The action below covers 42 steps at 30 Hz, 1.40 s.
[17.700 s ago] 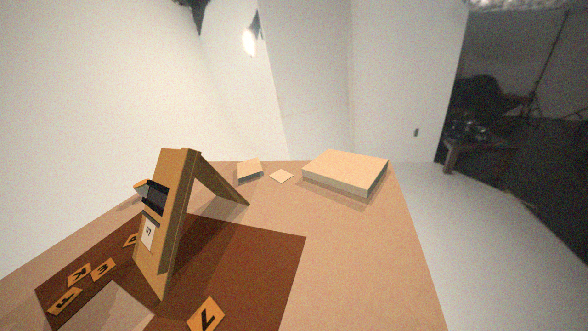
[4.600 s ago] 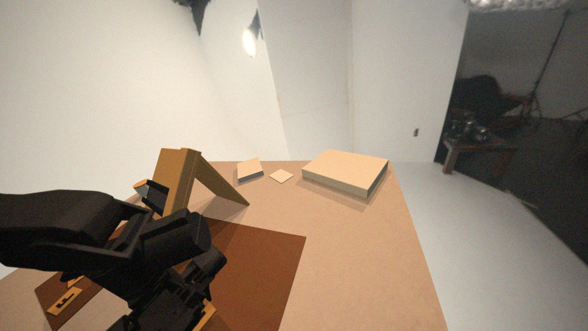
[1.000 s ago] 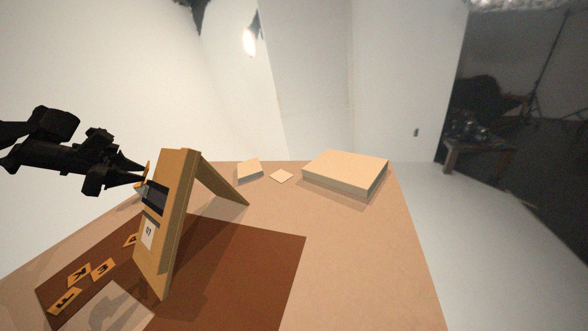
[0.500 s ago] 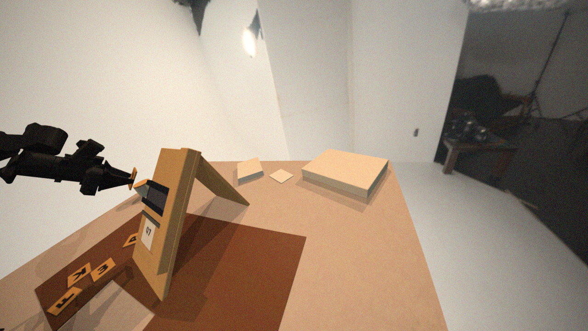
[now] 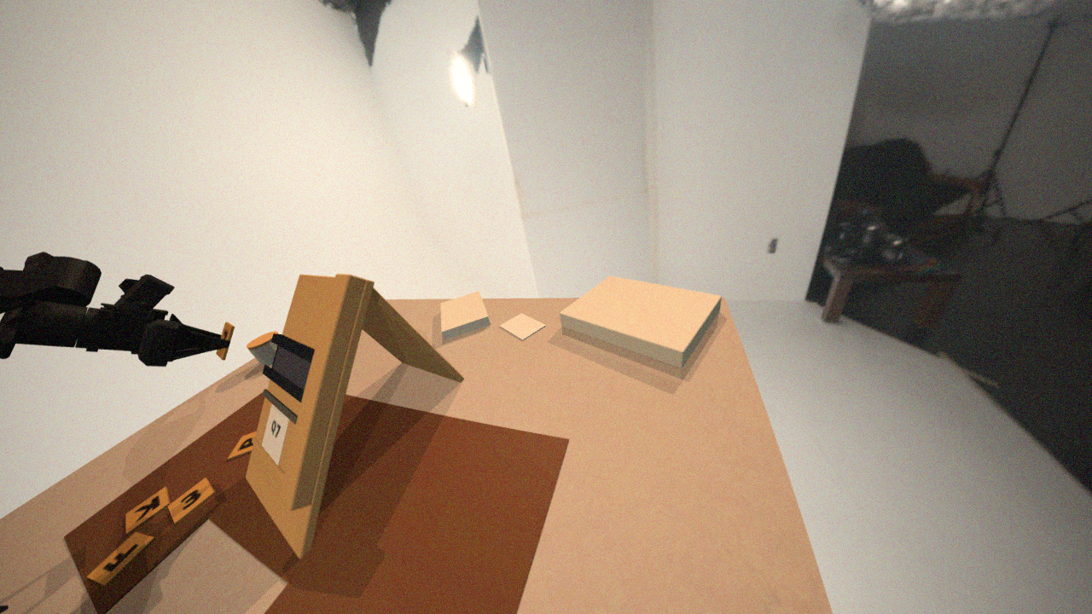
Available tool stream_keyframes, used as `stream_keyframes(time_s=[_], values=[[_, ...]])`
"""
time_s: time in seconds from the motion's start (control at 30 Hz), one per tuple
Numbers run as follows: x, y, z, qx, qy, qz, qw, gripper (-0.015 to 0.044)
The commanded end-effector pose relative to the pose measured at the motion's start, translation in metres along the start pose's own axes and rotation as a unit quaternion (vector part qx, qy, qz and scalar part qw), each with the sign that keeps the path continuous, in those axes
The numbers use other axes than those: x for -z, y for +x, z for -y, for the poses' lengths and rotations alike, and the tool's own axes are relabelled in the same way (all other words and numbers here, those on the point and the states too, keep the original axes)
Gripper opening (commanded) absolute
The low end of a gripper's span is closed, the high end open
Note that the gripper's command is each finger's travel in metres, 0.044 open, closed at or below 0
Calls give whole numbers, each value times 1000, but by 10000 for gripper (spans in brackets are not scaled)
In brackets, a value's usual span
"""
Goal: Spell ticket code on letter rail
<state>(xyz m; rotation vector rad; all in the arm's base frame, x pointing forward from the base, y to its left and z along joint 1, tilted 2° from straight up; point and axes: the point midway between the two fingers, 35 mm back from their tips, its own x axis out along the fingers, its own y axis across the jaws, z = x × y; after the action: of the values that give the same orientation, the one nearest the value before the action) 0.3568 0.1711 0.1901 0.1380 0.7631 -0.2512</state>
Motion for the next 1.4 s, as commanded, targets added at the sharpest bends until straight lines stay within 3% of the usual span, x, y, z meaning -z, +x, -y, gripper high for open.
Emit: stream_keyframes(time_s=[0.0,0.13,1.37], values=[[1,26,-1,3,-5,0,1000,0],[1,46,0,3,-5,1,1000,0],[0,43,11,3,-5,1,1000,0]])
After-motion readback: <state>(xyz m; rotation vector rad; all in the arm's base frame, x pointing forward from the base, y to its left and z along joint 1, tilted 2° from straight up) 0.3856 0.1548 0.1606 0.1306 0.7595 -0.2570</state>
